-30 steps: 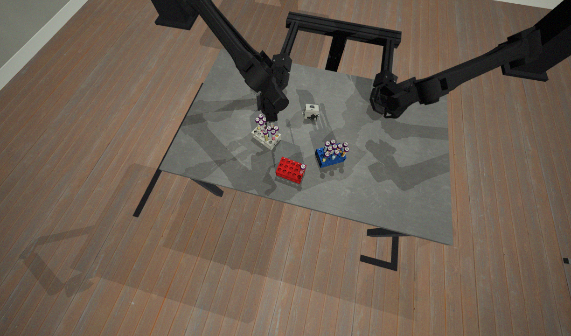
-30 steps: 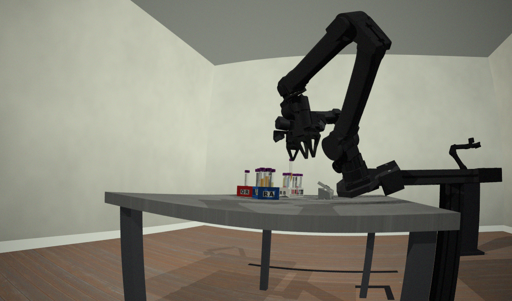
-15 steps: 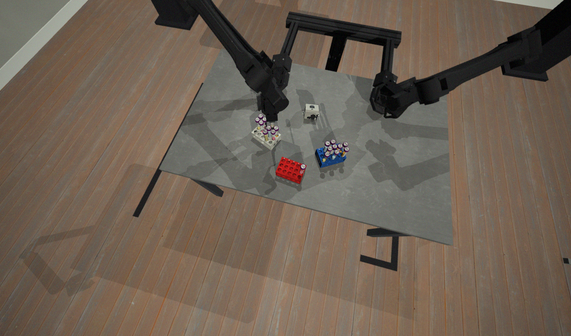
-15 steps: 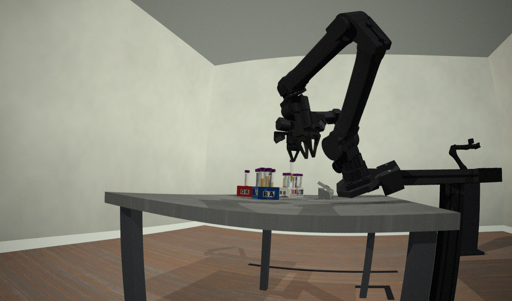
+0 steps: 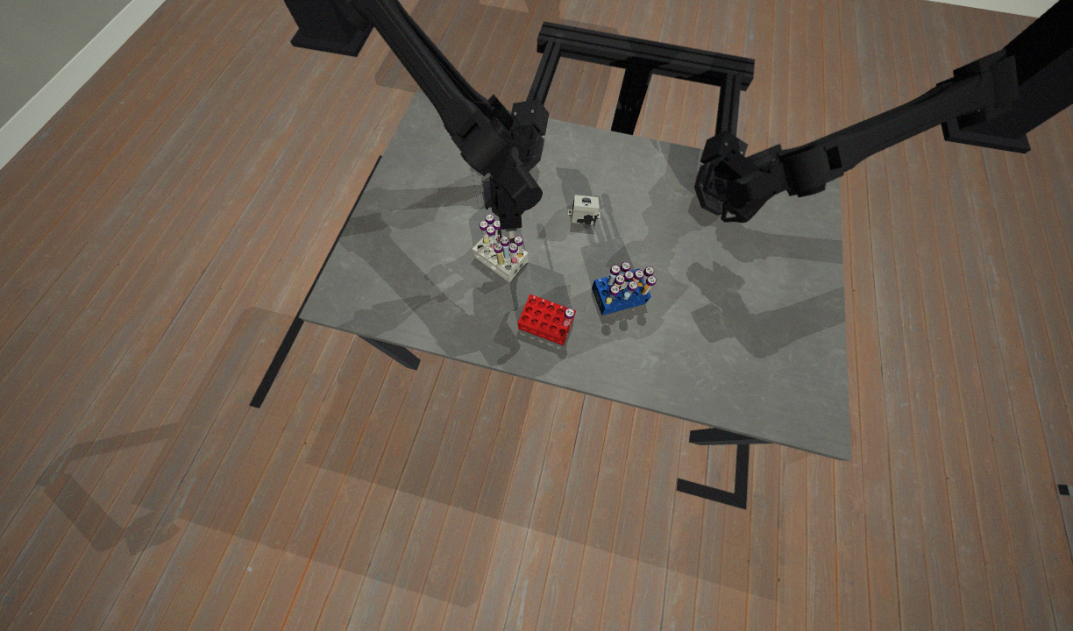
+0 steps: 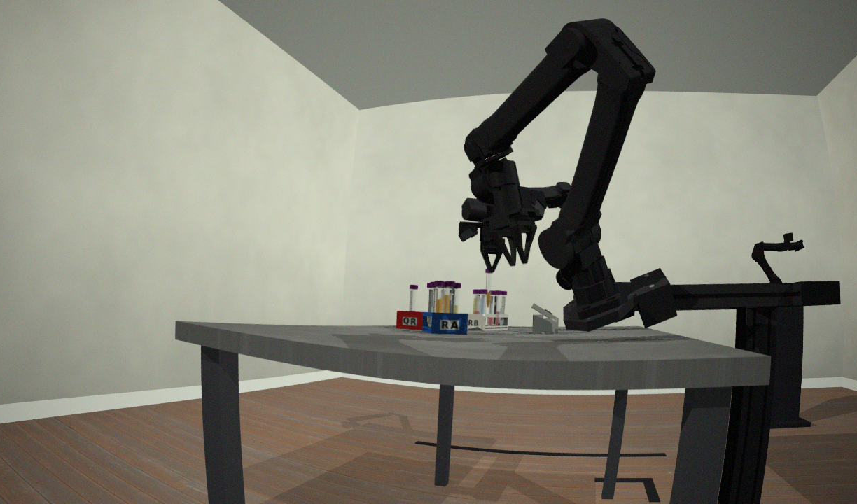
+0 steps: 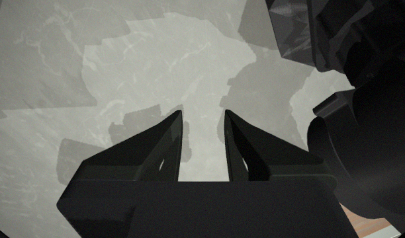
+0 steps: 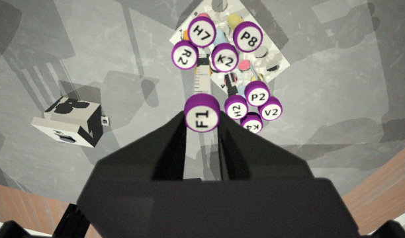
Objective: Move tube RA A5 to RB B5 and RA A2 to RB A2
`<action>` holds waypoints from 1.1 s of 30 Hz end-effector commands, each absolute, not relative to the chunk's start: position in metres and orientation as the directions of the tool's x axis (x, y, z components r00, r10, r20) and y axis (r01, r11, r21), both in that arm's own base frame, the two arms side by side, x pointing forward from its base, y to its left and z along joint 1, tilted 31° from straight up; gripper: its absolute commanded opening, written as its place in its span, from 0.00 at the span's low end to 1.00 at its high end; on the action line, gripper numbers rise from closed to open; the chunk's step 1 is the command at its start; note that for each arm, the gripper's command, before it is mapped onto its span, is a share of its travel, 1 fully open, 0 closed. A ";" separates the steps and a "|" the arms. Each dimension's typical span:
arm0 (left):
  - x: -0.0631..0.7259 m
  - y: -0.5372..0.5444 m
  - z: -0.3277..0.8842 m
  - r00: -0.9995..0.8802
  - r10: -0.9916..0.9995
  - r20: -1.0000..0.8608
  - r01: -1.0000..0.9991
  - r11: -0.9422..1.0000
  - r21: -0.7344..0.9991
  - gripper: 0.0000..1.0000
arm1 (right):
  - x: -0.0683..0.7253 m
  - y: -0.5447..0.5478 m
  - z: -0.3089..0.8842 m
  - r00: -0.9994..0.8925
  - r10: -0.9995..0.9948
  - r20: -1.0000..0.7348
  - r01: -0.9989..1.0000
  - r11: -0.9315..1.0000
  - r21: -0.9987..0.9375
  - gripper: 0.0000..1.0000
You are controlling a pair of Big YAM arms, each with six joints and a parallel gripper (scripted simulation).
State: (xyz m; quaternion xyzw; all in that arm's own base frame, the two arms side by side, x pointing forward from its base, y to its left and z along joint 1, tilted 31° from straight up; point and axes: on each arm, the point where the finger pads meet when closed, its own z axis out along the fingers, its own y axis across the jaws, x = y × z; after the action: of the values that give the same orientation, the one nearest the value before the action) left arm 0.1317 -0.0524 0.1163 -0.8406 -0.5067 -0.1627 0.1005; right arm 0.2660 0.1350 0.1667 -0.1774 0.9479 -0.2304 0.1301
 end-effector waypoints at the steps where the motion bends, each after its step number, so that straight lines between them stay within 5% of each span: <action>1: 0.137 -0.059 0.125 0.427 0.826 0.367 0.884 -0.467 0.021 0.30 | 0.267 0.131 0.162 -0.904 -0.396 -0.161 -0.277 0.829 -0.486 0.00; 33: 0.137 -0.059 0.125 0.427 0.826 0.367 0.884 -0.467 0.021 0.30 | 0.270 0.128 0.152 -0.903 -0.400 -0.155 -0.282 0.826 -0.489 0.00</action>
State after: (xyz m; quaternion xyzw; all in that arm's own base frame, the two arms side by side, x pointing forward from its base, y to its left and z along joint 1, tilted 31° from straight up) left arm 0.1317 -0.0524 0.1163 -0.8406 -0.5067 -0.1627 0.1005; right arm 0.2681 0.1304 0.1581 -0.1772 0.9480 -0.2305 0.1297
